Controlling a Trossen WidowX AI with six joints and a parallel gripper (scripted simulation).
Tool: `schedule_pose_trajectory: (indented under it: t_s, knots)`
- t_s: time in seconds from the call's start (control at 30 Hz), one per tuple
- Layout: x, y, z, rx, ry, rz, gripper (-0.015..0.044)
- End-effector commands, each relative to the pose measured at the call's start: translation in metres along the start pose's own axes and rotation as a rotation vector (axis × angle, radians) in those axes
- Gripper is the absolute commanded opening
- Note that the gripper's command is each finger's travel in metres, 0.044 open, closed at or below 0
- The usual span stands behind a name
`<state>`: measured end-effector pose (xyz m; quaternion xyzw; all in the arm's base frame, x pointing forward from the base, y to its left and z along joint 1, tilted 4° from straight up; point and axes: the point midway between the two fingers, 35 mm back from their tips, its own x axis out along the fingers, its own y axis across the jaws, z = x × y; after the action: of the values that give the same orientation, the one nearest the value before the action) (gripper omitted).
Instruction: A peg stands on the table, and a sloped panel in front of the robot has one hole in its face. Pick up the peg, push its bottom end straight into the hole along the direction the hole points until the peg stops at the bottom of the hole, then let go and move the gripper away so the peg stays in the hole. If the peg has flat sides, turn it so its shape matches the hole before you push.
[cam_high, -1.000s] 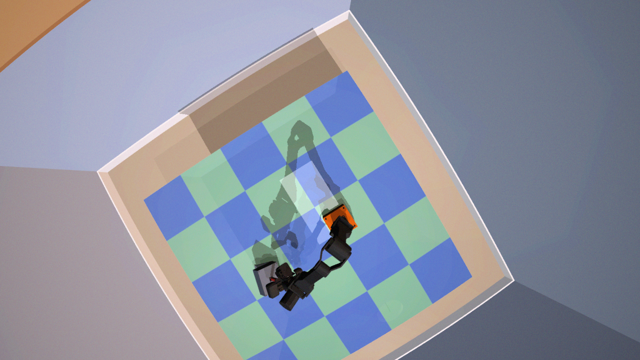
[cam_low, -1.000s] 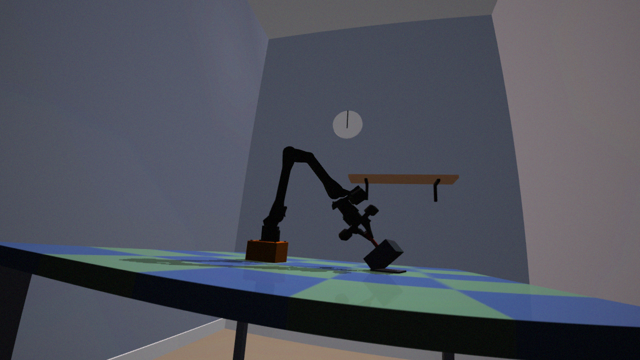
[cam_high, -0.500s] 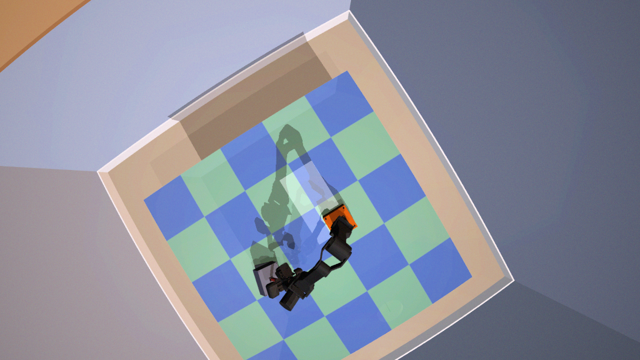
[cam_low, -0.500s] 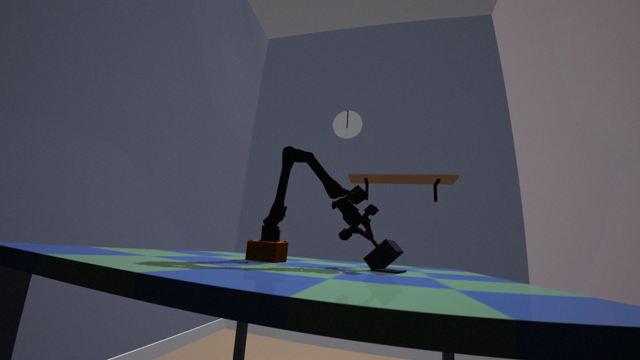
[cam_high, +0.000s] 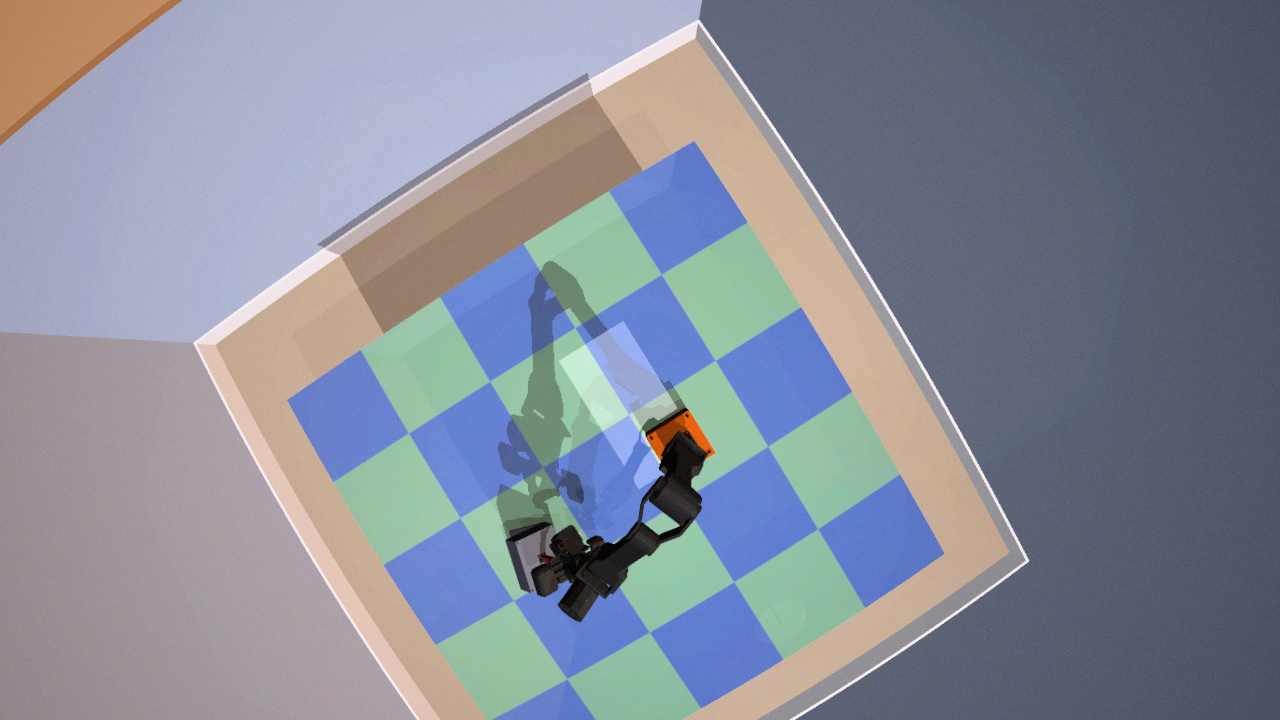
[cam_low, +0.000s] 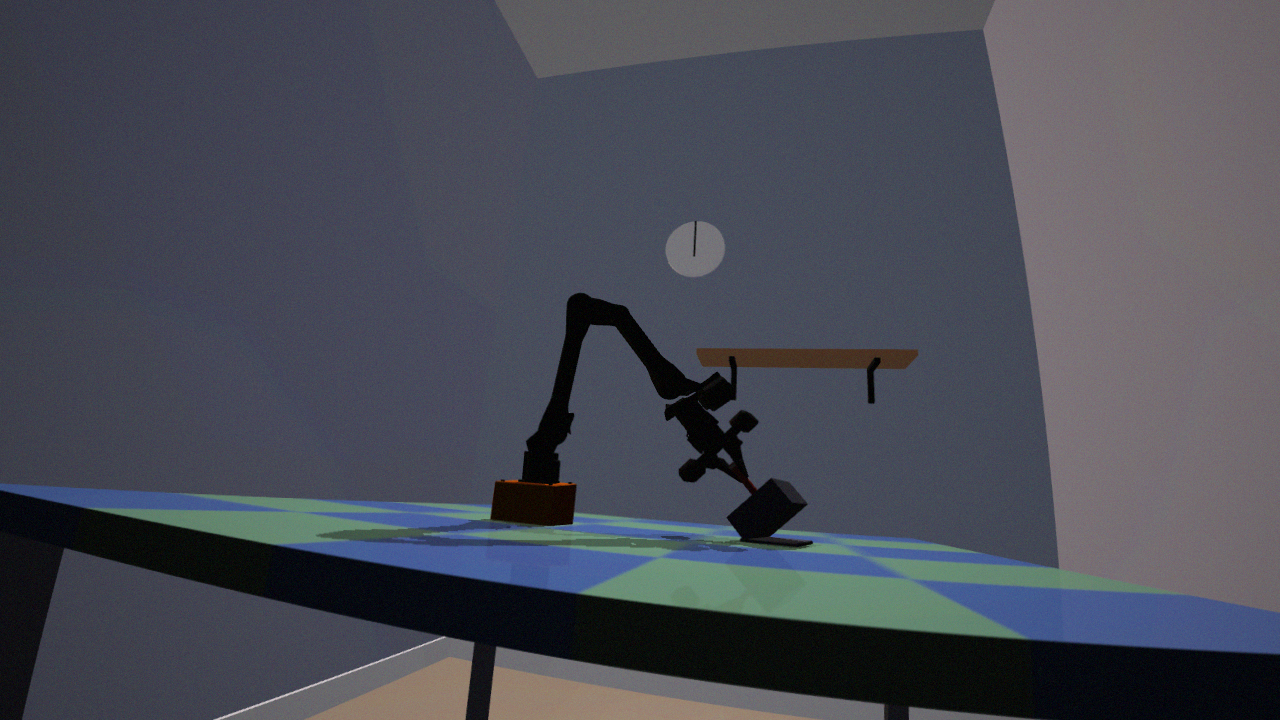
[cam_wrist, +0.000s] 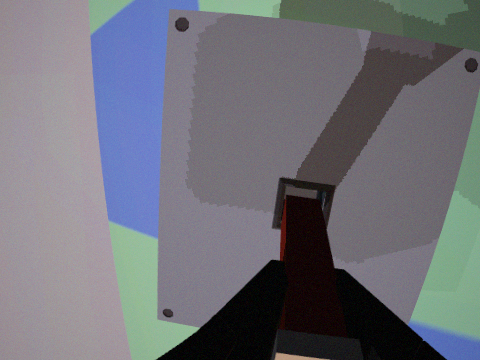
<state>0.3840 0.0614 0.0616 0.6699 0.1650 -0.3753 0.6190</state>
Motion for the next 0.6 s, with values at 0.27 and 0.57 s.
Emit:
schedule_pose_trajectory:
  t_s: [0.27, 0.57]
  knots:
    - [0.0064, -0.0017, -0.0006, -0.002, -0.001, -0.003, 0.0000]
    - [0.0104, -0.0017, -0.0012, -0.002, -0.001, -0.003, 0.0000]
